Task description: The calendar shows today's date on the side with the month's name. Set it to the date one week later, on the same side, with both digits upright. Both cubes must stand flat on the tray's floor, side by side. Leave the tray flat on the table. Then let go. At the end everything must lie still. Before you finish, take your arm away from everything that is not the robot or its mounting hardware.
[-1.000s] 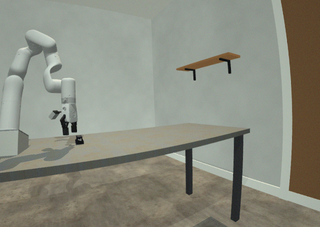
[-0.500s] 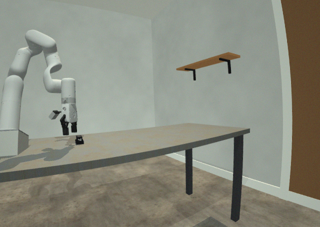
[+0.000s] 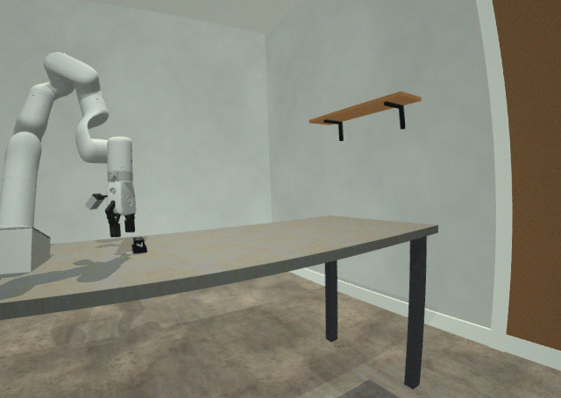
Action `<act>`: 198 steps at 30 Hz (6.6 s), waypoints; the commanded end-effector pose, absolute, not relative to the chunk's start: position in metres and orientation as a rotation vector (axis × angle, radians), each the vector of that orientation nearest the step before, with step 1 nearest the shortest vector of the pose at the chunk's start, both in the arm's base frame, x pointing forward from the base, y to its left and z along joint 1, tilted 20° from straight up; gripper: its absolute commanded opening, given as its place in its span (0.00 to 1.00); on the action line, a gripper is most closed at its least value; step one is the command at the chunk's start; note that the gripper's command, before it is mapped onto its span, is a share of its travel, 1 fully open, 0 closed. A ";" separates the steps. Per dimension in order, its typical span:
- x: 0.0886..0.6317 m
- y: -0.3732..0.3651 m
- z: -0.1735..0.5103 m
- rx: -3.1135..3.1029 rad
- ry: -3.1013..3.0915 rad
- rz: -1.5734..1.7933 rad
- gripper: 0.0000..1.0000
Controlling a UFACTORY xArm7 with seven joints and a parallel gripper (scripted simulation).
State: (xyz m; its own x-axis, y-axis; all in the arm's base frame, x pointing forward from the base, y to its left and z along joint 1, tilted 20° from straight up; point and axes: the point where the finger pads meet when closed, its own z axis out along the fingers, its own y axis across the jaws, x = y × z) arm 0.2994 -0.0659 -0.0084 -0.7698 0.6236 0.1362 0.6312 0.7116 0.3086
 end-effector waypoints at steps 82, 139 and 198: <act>0.339 -0.076 0.000 -1.060 -2.888 -0.533 1.00; 0.339 -0.076 0.000 -1.060 -2.888 -0.533 1.00; 0.404 0.000 0.026 -1.724 -2.448 -0.494 1.00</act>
State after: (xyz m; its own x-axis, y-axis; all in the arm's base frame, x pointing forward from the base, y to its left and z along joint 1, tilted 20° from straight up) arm 0.3914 -0.0130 0.0201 -0.3718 0.8886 0.2686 0.9230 0.3230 0.2090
